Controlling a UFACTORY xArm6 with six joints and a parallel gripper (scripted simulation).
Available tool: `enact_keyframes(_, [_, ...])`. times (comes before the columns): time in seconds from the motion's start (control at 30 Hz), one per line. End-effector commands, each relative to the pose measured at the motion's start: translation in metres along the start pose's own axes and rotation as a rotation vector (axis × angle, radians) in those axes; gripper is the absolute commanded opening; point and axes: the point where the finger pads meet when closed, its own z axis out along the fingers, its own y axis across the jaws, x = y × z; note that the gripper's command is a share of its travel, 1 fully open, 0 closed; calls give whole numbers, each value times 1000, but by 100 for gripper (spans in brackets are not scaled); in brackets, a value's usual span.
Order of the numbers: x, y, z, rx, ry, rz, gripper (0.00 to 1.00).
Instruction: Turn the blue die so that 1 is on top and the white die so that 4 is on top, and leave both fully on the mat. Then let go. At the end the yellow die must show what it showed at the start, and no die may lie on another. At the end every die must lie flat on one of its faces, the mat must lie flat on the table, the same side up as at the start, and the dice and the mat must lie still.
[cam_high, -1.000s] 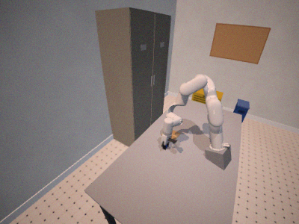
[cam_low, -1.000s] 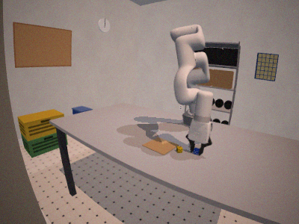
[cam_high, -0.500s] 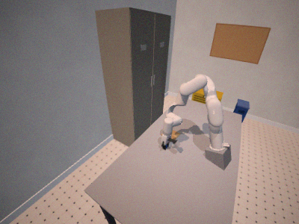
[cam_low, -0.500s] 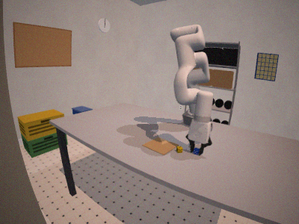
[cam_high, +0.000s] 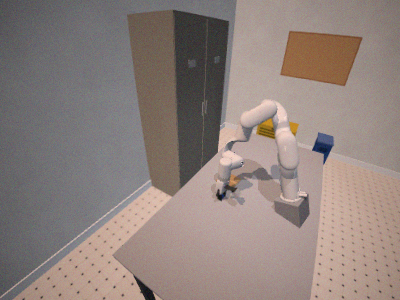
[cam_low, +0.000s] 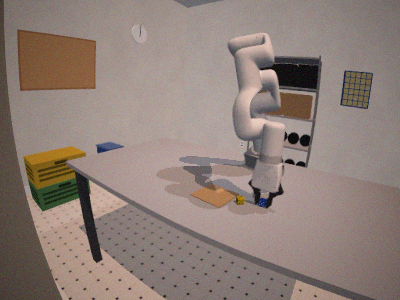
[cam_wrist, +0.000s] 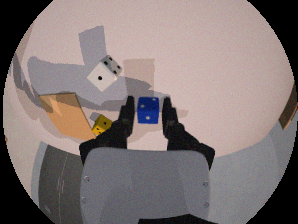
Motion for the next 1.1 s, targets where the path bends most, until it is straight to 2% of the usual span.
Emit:
enact_keyframes(0.0, [-1, 1, -1, -2, -2, 0, 42])
enact_keyframes(0.03, [-1, 1, -1, -2, -2, 0, 42])
enact_keyframes(0.07, [-1, 1, -1, -2, -2, 0, 21])
enact_keyframes(1.07, [-1, 1, -1, -2, -2, 0, 21])
